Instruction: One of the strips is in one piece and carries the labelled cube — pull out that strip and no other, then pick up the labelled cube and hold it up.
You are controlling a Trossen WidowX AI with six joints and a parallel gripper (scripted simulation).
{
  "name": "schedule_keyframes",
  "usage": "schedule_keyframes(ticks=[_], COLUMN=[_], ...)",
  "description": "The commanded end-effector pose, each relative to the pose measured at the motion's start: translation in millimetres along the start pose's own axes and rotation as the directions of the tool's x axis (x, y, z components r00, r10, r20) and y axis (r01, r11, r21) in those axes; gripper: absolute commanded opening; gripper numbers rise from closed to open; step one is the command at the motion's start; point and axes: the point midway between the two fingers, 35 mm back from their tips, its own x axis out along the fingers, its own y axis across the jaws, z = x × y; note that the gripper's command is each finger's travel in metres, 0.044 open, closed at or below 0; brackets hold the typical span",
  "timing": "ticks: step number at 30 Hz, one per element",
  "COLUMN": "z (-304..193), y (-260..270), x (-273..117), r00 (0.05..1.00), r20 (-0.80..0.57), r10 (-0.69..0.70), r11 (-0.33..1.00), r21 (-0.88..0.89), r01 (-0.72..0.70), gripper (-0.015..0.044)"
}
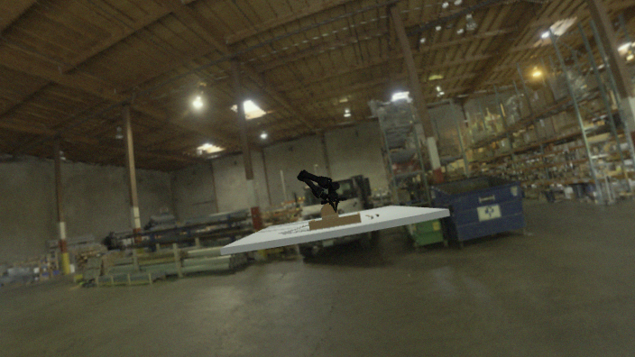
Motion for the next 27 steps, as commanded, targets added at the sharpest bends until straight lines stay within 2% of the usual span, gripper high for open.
schedule_keyframes(ticks=[1,27], z=[0,3], y=[1,1], x=[7,50], r00=[1.0,1.0], r20=[-0.001,-0.001], r10=[-0.007,-0.008], r11=[1.0,1.0], r21=[-0.006,-0.006], r01=[0.007,0.008], gripper=[0.0,0.0])
